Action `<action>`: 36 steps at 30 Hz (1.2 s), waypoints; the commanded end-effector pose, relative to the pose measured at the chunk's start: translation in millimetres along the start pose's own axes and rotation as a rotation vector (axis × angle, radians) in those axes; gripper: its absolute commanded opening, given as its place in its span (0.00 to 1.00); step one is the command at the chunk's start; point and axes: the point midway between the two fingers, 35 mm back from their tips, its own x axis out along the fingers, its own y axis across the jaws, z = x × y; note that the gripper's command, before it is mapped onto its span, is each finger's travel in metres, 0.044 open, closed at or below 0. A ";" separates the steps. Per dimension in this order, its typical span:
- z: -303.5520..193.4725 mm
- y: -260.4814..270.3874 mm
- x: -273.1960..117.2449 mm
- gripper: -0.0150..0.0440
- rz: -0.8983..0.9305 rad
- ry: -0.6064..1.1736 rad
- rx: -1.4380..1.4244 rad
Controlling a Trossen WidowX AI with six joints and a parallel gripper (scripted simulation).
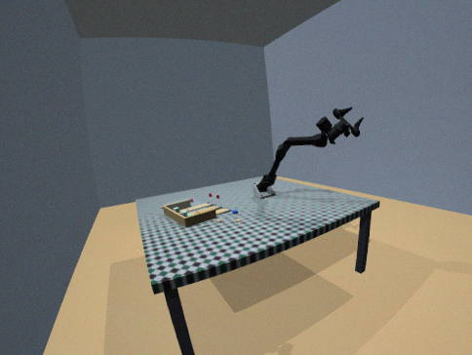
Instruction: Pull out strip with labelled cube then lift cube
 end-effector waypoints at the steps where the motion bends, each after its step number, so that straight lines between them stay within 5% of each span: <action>1: -0.7 1.0 -0.8 0.93 0.005 -0.001 -0.003; 16: -24.5 143.7 -102.6 0.93 0.516 -0.070 0.121; 26: -74.0 222.9 -236.3 0.93 0.919 0.093 0.304; 36: -138.0 233.2 -385.4 0.93 1.215 0.445 0.476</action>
